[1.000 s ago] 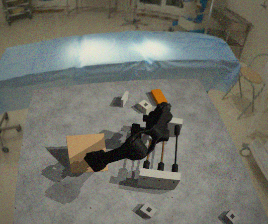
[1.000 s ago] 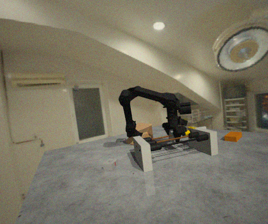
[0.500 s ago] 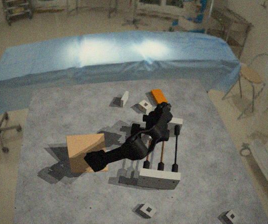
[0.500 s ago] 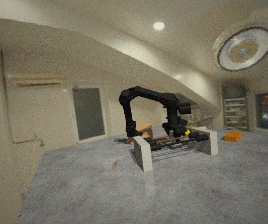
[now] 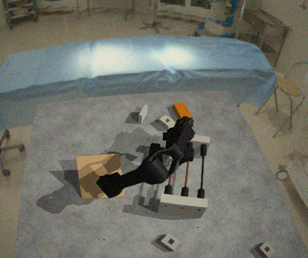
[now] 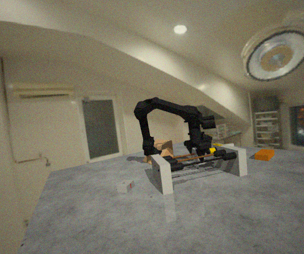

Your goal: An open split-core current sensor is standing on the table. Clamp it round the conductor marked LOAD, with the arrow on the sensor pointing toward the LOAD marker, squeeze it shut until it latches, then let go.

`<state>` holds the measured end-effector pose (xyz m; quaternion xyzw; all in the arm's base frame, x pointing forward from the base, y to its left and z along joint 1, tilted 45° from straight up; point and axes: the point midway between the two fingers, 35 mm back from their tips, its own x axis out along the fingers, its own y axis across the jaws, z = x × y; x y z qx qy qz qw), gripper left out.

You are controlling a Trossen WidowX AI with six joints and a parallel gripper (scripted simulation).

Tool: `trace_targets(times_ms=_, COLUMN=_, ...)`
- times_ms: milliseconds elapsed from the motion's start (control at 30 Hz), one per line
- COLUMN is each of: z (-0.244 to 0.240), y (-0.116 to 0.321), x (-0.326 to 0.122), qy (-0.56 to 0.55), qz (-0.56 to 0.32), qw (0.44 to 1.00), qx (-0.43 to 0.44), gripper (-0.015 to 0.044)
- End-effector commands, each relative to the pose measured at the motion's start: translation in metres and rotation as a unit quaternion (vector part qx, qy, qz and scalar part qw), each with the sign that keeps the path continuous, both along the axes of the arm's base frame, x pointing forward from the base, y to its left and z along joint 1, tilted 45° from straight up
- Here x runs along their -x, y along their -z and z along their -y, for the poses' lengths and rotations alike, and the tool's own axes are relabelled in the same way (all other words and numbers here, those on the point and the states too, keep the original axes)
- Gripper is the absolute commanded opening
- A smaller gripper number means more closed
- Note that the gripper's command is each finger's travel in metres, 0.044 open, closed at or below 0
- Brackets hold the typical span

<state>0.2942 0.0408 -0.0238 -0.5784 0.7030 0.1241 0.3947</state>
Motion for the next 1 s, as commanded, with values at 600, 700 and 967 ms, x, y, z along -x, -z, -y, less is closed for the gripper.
trace_targets(times_ms=600, z=-0.0092, y=-0.0074, x=-0.0003, qy=-0.062, qz=0.058, qw=0.996, qx=0.034, gripper=0.0)
trace_targets(times_ms=700, z=-0.0091, y=-0.0074, x=-0.0007, qy=-0.059, qz=0.055, qw=0.996, qx=0.032, gripper=0.0)
trace_targets(times_ms=967, z=-0.0075, y=-0.0112, x=-0.0081, qy=0.024, qz=-0.022, qw=0.999, qx=-0.02, gripper=0.0)
